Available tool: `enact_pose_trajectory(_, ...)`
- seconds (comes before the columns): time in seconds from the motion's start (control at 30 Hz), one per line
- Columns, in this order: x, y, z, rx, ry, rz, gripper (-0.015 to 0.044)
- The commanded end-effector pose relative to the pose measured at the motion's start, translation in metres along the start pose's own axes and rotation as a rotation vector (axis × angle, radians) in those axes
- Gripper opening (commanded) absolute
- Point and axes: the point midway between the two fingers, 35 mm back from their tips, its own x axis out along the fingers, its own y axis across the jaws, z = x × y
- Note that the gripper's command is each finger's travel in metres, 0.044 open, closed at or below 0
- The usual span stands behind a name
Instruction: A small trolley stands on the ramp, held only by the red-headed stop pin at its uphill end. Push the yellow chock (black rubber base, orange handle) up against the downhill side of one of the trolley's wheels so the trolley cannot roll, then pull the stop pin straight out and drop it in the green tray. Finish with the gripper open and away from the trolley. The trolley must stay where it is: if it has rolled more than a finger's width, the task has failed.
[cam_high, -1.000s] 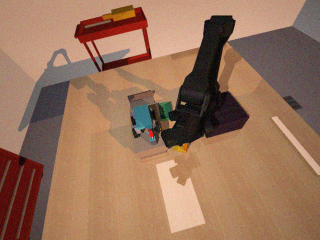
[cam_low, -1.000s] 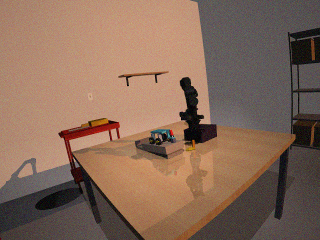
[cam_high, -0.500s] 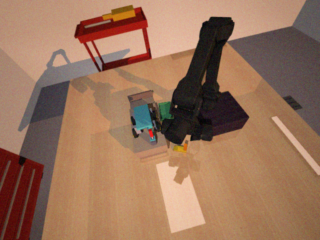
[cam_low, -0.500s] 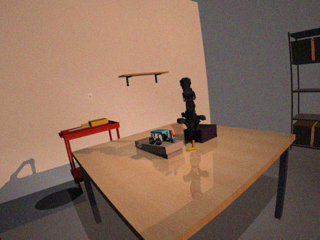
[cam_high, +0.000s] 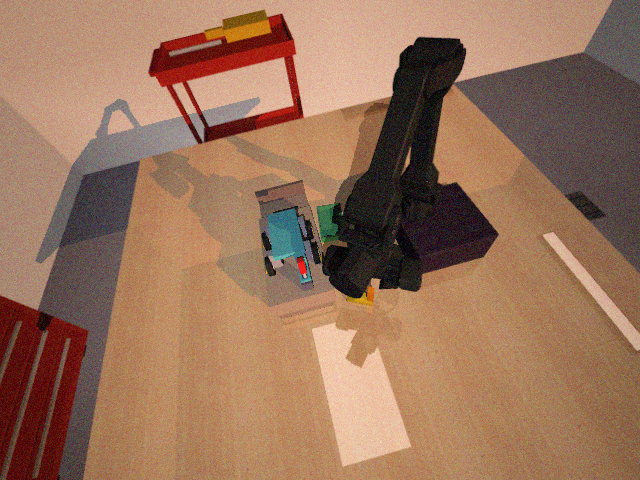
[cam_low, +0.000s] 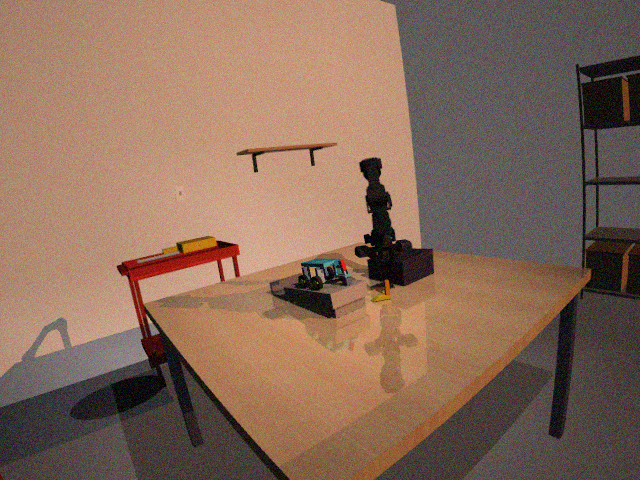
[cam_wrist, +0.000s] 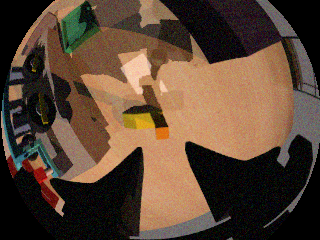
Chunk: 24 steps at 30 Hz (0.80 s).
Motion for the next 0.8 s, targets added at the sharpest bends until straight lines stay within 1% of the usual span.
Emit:
enact_pose_trajectory(0.0, 0.013, -0.002, 0.002, -0.001, -0.004, -0.006, 0.019)
enact_pose_trajectory(0.2, 0.015, -0.002, 0.002, -0.001, -0.004, -0.006, 0.019)
enact_pose_trajectory(0.77, 0.042, -0.002, 0.002, -0.001, -0.004, -0.006, 0.019)
